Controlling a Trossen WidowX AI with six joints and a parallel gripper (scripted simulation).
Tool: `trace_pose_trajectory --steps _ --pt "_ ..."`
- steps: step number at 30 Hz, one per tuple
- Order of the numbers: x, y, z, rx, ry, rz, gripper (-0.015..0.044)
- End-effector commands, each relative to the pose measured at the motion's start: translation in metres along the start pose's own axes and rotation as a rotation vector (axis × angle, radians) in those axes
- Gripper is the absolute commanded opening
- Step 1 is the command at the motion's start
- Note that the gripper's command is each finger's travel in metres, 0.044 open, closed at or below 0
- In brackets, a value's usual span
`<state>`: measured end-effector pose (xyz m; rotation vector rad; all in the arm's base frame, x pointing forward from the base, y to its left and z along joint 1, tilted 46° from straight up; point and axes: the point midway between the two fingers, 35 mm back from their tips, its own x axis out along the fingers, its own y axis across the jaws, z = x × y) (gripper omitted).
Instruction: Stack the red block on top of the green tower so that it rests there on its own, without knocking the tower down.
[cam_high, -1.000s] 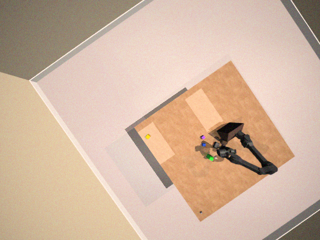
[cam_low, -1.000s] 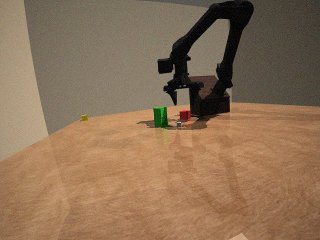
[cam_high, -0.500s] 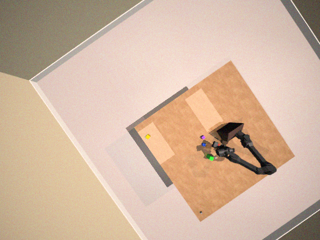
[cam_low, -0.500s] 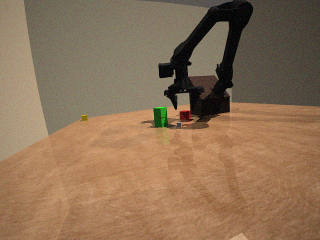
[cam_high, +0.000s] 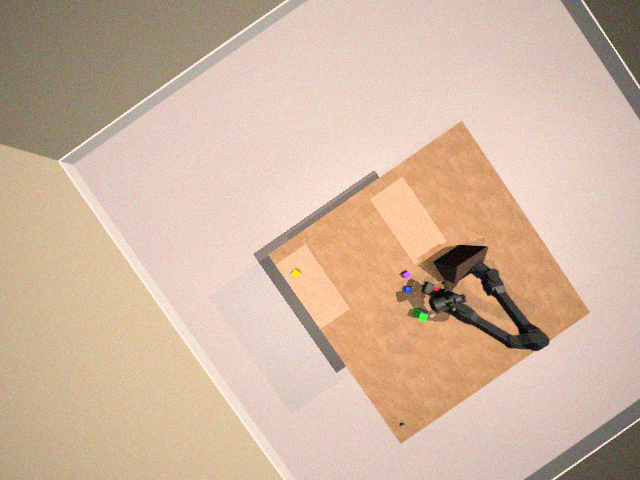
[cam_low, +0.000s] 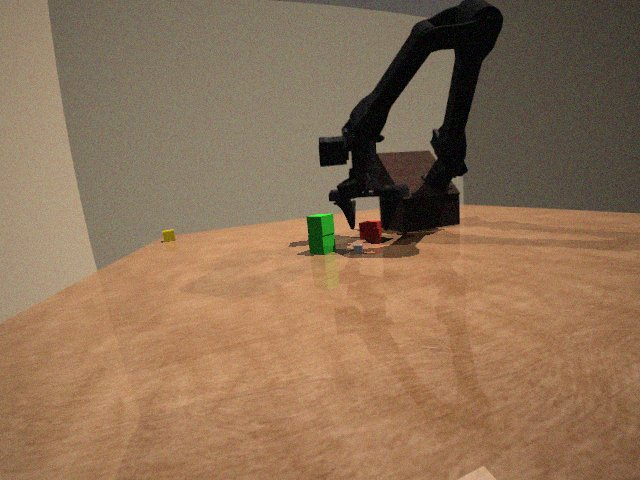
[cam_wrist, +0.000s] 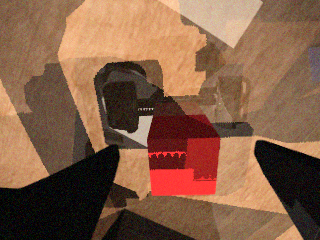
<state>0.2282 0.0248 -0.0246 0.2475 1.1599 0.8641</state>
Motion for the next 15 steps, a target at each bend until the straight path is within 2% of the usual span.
trace_pose_trajectory --steps 1,15 --pt "0.0079 0.0026 -0.0022 0.007 0.001 0.009 0.044" --pt "0.0118 0.0031 -0.0024 0.007 0.0 0.01 0.044"
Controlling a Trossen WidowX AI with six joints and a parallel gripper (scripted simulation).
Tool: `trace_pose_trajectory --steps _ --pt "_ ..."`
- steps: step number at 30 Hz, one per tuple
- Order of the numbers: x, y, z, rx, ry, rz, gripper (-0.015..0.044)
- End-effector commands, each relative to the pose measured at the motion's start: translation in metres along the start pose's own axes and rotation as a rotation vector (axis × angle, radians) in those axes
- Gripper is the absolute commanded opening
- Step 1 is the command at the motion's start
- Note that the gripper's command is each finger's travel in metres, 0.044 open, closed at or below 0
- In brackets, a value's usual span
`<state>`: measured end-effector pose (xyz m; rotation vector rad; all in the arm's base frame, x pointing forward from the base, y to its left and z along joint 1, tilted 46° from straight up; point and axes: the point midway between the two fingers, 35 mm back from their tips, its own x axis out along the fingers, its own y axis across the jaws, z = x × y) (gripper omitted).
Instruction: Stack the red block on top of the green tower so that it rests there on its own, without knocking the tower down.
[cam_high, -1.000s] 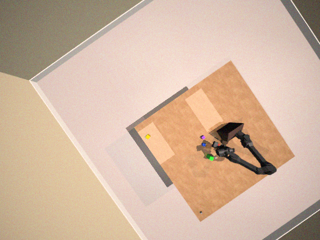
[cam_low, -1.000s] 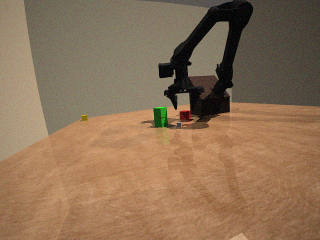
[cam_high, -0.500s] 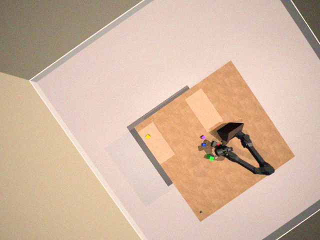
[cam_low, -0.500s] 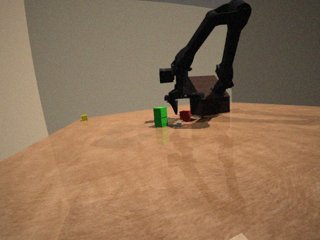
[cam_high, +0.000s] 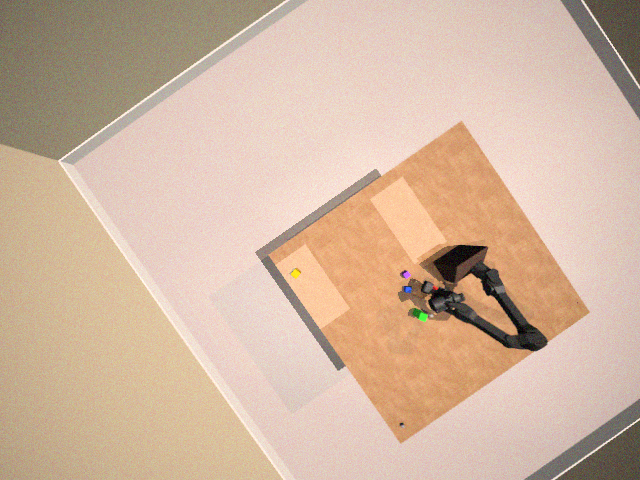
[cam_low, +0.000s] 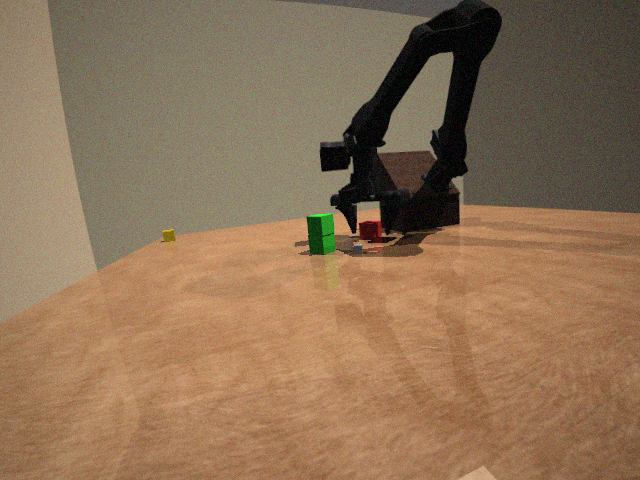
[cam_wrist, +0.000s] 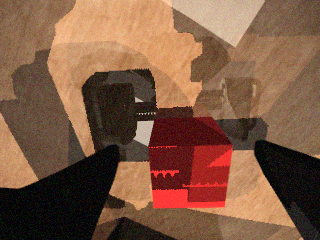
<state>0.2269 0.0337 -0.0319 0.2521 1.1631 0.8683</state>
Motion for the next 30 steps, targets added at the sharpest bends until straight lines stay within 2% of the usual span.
trace_pose_trajectory --steps 1,5,16,22,26,30 --pt "0.001 0.001 0.0 0.005 -0.002 0.004 0.044" --pt "0.0 0.001 0.0 0.005 -0.002 0.004 0.044" --pt "0.0 0.001 0.0 0.005 -0.002 0.004 0.0151" --pt "0.0 0.001 0.0 0.005 -0.002 0.004 0.0111" --pt "-0.007 0.0 0.0 0.005 -0.001 0.003 0.0006" --pt "-0.022 -0.001 0.0 0.005 -0.001 0.002 0.0"
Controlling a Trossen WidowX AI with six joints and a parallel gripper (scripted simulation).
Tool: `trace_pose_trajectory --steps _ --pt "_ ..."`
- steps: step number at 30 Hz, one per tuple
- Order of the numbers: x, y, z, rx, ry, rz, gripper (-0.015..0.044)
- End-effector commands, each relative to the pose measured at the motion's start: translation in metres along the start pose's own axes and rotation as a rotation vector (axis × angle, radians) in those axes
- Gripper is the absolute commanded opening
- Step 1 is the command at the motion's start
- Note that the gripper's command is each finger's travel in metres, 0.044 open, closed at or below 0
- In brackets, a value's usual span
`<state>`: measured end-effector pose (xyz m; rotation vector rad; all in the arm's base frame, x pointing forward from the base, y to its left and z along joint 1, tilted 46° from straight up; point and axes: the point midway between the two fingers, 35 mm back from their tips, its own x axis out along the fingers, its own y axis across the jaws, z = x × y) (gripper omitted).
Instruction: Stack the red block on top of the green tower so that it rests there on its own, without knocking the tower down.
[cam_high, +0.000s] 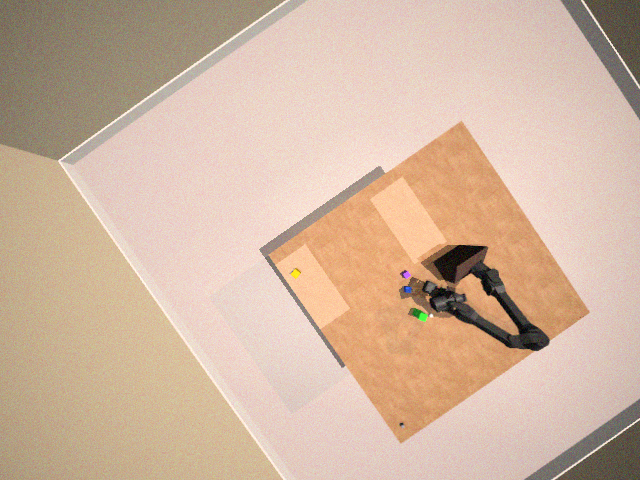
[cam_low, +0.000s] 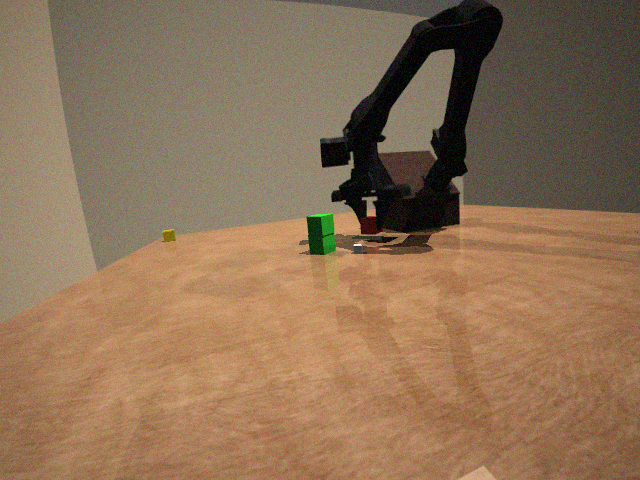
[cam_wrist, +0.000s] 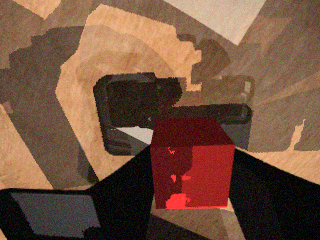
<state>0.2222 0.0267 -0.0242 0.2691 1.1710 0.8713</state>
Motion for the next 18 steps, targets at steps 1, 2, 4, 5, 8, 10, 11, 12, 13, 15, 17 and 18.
trace_pose_trajectory --steps 1,2,4,5,8,10,11,12,13,15,17,18 --pt "-0.016 -0.003 0.003 -0.009 -0.003 -0.01 0.0" --pt "-0.021 -0.003 0.002 -0.009 -0.003 -0.01 0.0" --pt "-0.03 -0.002 0.002 -0.009 -0.003 -0.01 0.0" --pt "-0.035 -0.002 0.002 -0.009 -0.003 -0.01 0.0" --pt "-0.049 -0.002 0.002 -0.009 -0.002 -0.011 0.0" --pt "-0.058 -0.002 0.002 -0.009 -0.002 -0.011 0.0" --pt "-0.062 -0.002 0.002 -0.009 -0.002 -0.011 0.0" --pt "-0.067 -0.002 0.002 -0.009 -0.002 -0.011 0.0" --pt "-0.071 -0.002 0.002 -0.009 -0.002 -0.011 0.0" --pt "-0.08 -0.002 0.002 -0.009 -0.002 -0.011 0.0" --pt "-0.088 -0.002 0.002 -0.009 -0.001 -0.012 0.0" --pt "-0.093 -0.002 0.002 -0.008 -0.001 -0.012 0.0"
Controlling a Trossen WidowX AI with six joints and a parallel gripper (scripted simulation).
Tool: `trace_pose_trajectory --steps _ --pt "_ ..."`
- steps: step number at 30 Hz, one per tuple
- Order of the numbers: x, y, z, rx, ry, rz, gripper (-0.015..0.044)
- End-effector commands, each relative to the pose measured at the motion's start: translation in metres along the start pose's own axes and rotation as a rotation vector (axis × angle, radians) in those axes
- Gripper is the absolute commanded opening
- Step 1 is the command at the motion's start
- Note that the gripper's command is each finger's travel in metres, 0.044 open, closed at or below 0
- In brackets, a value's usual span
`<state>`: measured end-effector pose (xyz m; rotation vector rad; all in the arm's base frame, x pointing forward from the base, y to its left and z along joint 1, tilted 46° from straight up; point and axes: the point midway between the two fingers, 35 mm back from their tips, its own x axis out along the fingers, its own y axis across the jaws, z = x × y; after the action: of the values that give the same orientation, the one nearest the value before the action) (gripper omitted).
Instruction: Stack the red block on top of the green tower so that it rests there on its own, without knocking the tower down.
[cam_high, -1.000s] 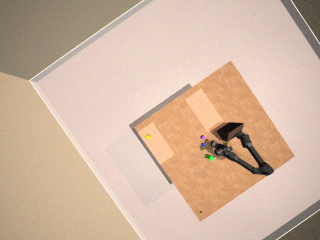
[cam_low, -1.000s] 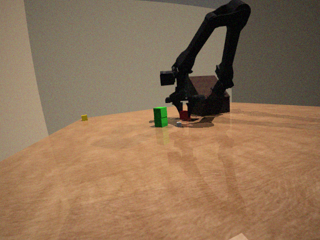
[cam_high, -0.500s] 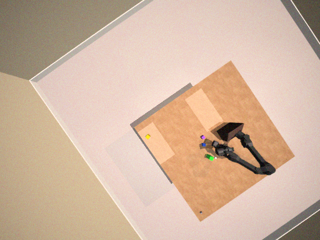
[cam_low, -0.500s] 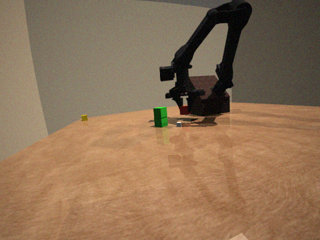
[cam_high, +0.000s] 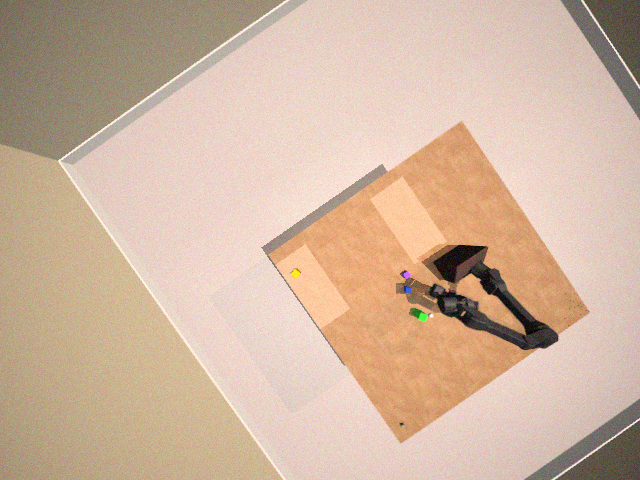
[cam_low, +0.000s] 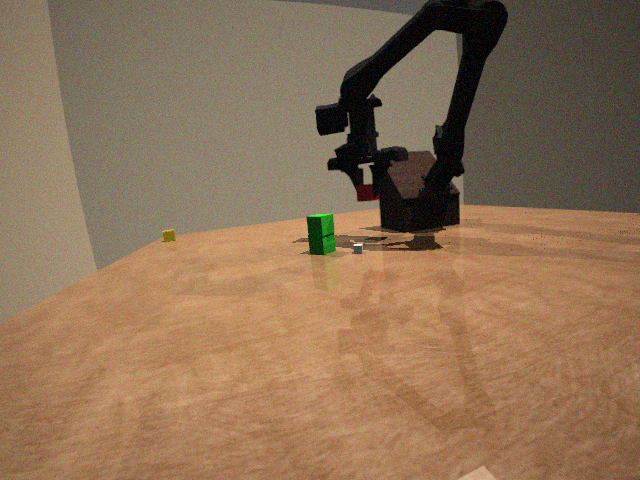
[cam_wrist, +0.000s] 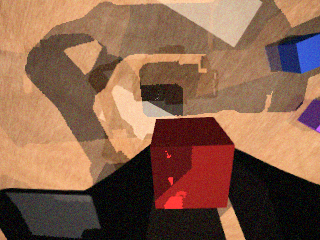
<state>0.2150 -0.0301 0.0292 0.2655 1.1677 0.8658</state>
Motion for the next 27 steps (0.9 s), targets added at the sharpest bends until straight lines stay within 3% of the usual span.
trace_pose_trajectory --steps 1,13,27 --pt "-0.02 -0.001 0.001 -0.007 0.002 -0.005 0.0" --pt "-0.029 -0.002 0.003 -0.007 0.002 -0.006 0.0" --pt "-0.036 -0.02 0.064 -0.007 0.005 -0.016 0.0"
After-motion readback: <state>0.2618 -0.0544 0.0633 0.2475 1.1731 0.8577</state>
